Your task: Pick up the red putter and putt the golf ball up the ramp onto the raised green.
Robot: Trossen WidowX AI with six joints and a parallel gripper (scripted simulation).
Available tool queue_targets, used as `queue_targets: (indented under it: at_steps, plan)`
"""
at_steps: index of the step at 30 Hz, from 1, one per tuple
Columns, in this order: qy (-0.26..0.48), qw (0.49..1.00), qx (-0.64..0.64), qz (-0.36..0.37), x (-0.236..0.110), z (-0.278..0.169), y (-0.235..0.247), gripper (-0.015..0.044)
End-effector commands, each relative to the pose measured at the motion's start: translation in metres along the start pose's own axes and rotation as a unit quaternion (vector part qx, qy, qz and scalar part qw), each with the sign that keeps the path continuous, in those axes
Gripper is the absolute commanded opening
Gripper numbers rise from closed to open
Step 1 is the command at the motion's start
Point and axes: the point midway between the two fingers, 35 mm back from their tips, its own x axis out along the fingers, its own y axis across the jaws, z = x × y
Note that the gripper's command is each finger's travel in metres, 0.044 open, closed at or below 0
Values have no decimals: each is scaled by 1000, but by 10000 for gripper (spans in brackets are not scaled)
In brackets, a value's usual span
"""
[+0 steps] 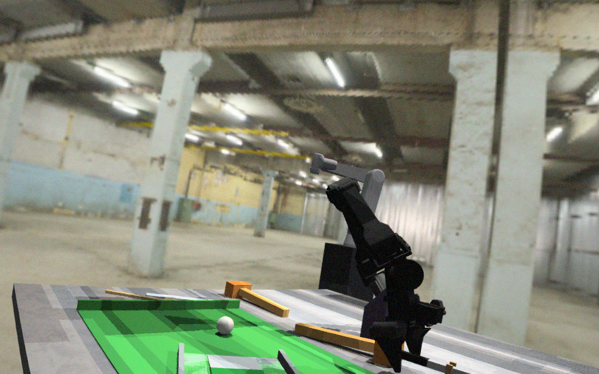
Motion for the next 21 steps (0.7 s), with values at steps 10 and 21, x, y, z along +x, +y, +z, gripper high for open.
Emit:
queue_targets:
  at_steps: [10, 21]
  plan:
    - [1, 1000, 0, 2, 8, -3, 1, 361]
    - [1, 1000, 0, 2, 8, -3, 1, 72]
